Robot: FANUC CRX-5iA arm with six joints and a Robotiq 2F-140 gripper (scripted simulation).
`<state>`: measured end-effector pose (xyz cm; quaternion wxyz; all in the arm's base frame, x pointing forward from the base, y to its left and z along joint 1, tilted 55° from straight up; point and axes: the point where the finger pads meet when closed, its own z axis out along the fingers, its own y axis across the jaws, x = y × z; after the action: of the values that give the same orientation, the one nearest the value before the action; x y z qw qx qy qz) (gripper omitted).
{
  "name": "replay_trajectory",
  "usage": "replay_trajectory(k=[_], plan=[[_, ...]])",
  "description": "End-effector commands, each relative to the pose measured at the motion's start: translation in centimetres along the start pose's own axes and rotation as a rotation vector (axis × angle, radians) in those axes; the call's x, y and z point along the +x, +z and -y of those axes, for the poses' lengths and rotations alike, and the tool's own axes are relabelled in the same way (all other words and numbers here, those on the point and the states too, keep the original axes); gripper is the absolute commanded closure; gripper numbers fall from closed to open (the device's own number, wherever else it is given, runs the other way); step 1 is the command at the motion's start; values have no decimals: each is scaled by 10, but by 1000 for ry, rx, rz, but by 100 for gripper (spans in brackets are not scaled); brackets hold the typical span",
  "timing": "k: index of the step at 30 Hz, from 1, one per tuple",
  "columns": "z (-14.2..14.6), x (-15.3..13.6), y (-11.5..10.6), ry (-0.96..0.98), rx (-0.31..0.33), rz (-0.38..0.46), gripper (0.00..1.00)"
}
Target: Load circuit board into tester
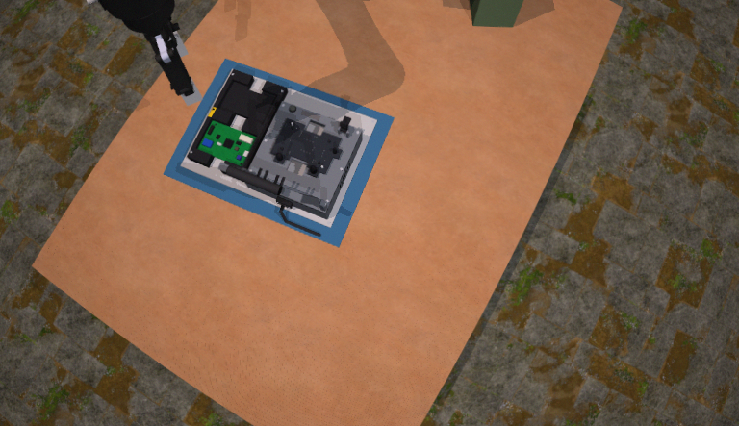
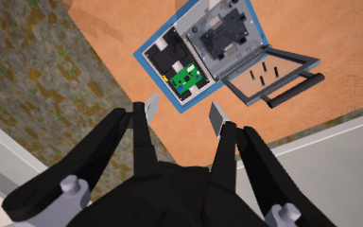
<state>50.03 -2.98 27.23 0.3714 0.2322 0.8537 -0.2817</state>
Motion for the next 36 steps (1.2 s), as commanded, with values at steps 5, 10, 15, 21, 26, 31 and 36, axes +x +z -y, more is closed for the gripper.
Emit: replay_trajectory(k=[5,10,15,21,26,31,36], plan=[[0,0,0,-282,-4,-9,42],[0,0,0,-449,-5,-9,42],[0,0,0,-610,-6,-8,42],[0,0,0,-690,-6,-8,42],[0,0,0,-730,-6,-8,42],[0,0,0,-734,-6,-8,42],[0,0,1,-734,-6,-8,42]])
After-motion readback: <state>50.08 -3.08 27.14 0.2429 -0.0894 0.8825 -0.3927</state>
